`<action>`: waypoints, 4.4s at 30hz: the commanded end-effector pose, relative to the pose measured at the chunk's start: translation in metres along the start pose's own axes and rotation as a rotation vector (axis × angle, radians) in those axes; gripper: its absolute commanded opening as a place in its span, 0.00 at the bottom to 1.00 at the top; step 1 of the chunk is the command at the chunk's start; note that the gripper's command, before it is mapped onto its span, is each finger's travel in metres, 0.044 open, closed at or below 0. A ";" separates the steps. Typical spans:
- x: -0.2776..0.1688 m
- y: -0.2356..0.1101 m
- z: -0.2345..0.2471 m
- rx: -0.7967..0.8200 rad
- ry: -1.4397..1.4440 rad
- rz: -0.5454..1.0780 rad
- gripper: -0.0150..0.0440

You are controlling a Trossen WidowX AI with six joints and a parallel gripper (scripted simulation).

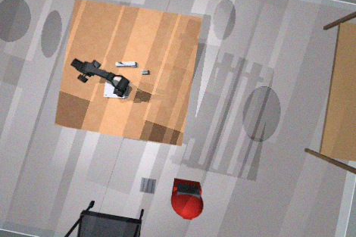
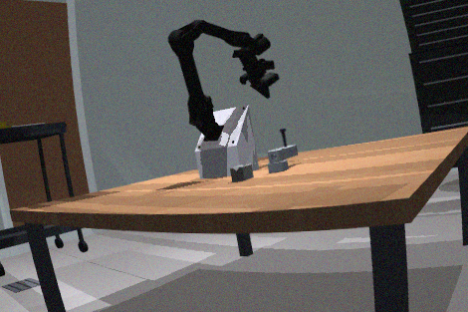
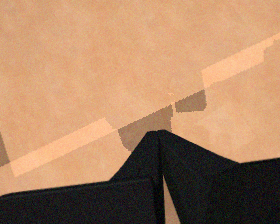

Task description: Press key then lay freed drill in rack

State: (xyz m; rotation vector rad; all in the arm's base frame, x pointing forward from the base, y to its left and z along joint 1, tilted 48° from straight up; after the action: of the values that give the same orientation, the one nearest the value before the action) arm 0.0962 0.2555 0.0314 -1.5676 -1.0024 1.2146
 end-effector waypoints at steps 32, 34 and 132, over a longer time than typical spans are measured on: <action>-0.109 0.039 -0.173 -0.357 0.863 0.425 0.25; -0.110 0.040 -0.172 -0.357 0.863 0.425 0.25; -0.124 0.056 -0.174 -0.358 0.863 0.426 0.25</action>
State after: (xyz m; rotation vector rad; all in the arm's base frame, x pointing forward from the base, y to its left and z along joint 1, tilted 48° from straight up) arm 0.2453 0.1119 0.0440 -2.3490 -0.3906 0.4728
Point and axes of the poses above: the point midway between the two fingers, 35 mm back from their tips, its own y axis out along the fingers, its own z axis across the jaws, x = y × z, the point moved 8 cm from there along -y, back along the fingers, and after that the axes turned 13 degrees about -y, right-handed, at the moved point
